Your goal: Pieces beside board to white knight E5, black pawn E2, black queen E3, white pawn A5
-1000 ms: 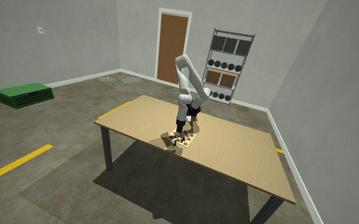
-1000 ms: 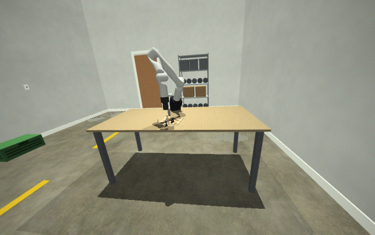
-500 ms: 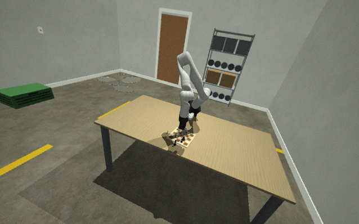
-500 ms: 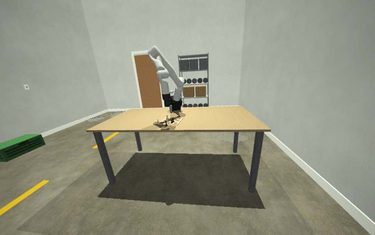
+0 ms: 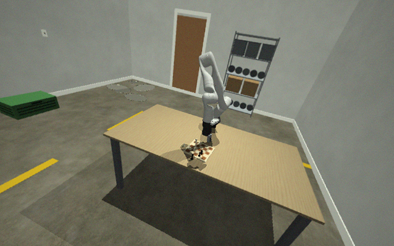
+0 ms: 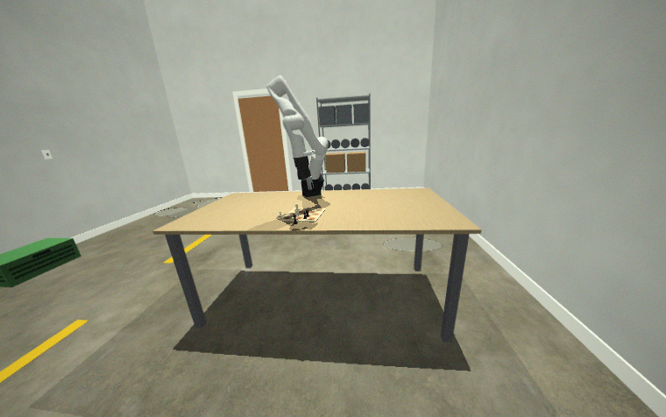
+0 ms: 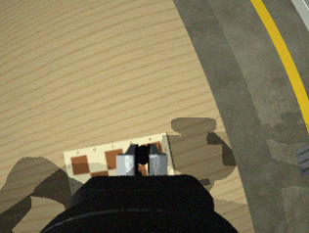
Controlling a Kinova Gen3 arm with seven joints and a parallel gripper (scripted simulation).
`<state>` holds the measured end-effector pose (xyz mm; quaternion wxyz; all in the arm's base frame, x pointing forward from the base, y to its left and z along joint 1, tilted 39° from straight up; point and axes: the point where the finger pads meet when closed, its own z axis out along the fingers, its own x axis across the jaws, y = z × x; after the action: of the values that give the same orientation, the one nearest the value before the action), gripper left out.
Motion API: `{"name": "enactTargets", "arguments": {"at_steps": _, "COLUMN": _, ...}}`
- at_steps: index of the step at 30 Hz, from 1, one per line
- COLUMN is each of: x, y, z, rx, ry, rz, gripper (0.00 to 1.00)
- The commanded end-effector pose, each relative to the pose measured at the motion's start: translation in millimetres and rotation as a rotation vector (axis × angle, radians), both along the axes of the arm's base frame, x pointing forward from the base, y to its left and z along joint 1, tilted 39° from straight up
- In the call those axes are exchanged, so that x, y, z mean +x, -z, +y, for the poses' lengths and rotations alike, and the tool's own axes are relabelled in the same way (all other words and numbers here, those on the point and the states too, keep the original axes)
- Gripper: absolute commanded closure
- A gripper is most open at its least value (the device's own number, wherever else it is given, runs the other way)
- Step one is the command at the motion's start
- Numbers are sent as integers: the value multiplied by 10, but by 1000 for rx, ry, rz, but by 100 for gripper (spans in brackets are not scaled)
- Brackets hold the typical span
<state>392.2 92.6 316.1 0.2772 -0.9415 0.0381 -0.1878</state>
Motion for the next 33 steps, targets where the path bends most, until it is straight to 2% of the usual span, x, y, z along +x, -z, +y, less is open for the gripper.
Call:
{"name": "enactTargets", "arguments": {"at_steps": 1, "x": -107, "y": -41, "z": -68, "rx": 23, "ry": 67, "rz": 37, "gripper": 100}}
{"name": "enactTargets", "arguments": {"at_steps": 13, "x": -722, "y": -143, "z": 174, "rx": 234, "ry": 441, "rz": 366, "gripper": 100}}
{"name": "enactTargets", "arguments": {"at_steps": 15, "x": -722, "y": -143, "z": 174, "rx": 234, "ry": 441, "rz": 366, "gripper": 100}}
{"name": "enactTargets", "arguments": {"at_steps": 23, "x": -992, "y": -60, "z": 373, "rx": 393, "ry": 776, "rz": 636, "gripper": 100}}
{"name": "enactTargets", "arguments": {"at_steps": 30, "x": -1090, "y": 108, "z": 504, "rx": 546, "ry": 1117, "rz": 884, "gripper": 100}}
{"name": "enactTargets", "arguments": {"at_steps": 32, "x": -1090, "y": 108, "z": 504, "rx": 546, "ry": 1117, "rz": 884, "gripper": 100}}
{"name": "enactTargets", "arguments": {"at_steps": 33, "x": -1095, "y": 137, "z": 516, "rx": 569, "ry": 1169, "rz": 919, "gripper": 100}}
